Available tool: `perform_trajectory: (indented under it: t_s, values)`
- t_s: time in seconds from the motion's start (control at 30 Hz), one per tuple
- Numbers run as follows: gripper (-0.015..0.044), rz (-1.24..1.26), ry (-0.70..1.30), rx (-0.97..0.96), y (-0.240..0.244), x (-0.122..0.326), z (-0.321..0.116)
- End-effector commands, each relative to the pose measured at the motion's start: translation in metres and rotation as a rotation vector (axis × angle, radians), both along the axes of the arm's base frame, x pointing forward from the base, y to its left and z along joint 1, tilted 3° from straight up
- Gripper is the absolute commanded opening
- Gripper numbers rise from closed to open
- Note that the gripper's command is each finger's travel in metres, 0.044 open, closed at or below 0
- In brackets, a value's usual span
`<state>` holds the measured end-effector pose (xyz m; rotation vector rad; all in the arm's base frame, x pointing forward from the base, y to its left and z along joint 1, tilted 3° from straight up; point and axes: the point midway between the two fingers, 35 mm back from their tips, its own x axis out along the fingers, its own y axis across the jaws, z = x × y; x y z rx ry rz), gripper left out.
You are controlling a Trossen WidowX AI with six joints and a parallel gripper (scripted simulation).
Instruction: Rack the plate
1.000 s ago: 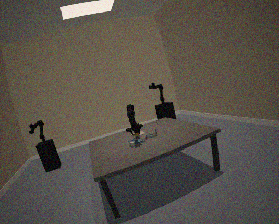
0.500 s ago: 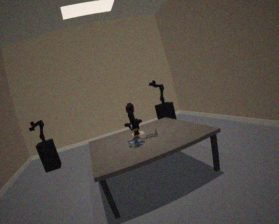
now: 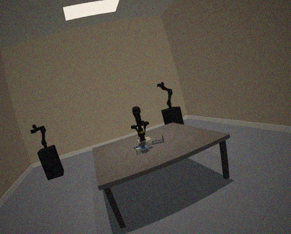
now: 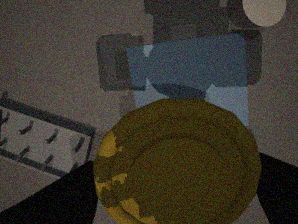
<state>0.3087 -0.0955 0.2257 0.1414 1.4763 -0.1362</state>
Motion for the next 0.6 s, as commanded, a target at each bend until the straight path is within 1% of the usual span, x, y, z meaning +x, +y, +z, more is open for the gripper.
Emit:
perform_trajectory:
  t_s: [0.0, 0.2, 0.3, 0.47, 0.57]
  values:
    - [0.0000, -0.082, -0.005, 0.009, 0.030, -0.019, 0.006]
    - [0.0000, -0.284, 0.013, 0.034, 0.078, -0.061, 0.000]
    - [0.0000, -0.361, 0.019, 0.041, 0.093, -0.079, -0.004]
    - [0.0000, -0.364, 0.019, 0.045, 0.094, -0.080, -0.005]
    - [0.0000, -0.329, 0.006, 0.093, 0.097, -0.071, -0.014]
